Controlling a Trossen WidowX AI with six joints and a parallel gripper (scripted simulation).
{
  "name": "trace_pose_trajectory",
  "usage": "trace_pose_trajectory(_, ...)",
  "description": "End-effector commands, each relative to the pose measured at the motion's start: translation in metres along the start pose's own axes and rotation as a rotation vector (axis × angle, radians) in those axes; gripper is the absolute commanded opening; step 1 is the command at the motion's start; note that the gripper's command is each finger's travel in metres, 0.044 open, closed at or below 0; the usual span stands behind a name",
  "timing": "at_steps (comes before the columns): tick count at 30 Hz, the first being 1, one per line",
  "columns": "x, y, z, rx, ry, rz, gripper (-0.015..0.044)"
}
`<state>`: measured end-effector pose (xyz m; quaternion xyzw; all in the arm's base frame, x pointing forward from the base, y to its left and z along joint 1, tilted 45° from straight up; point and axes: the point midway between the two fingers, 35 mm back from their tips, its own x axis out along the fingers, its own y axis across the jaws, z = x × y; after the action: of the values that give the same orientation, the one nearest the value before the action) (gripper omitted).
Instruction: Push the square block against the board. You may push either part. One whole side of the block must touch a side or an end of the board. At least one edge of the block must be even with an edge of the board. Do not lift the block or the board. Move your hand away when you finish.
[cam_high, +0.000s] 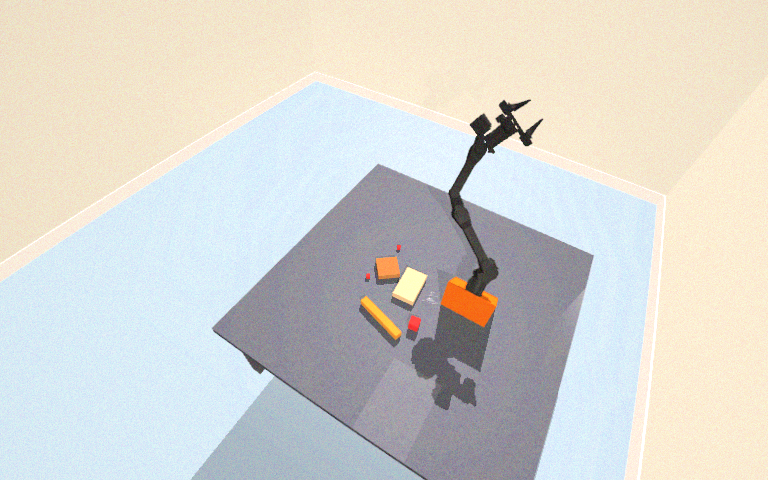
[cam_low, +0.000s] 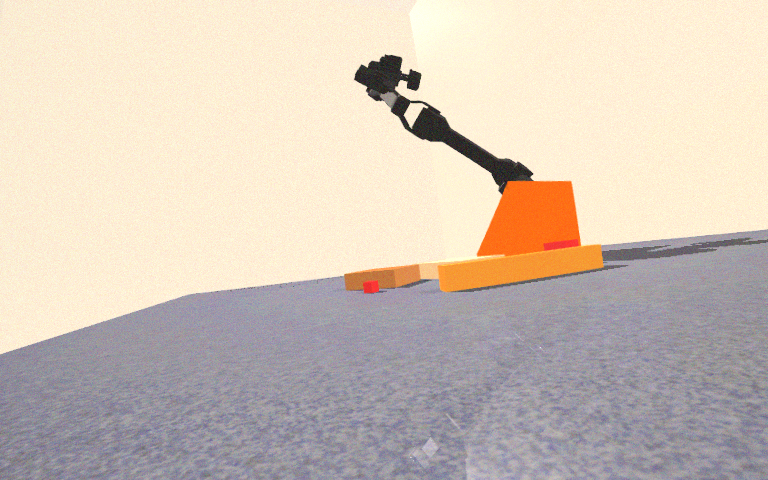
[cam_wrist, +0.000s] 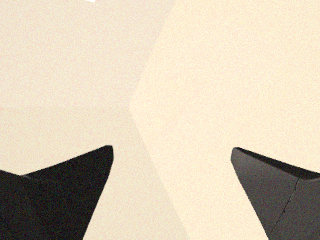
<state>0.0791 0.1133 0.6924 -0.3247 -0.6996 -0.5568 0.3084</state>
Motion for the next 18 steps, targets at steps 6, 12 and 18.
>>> trace_pose_trajectory(6, 0.014, -0.023, -0.007, 0.028, 0.055, -0.053, 0.0242)
trace_pose_trajectory(12, 0.043, -0.078, -0.032, 0.097, 0.167, -0.188, 0.0085)
trace_pose_trajectory(18, 0.060, -0.135, -0.072, 0.157, 0.296, -0.331, 0.0000)
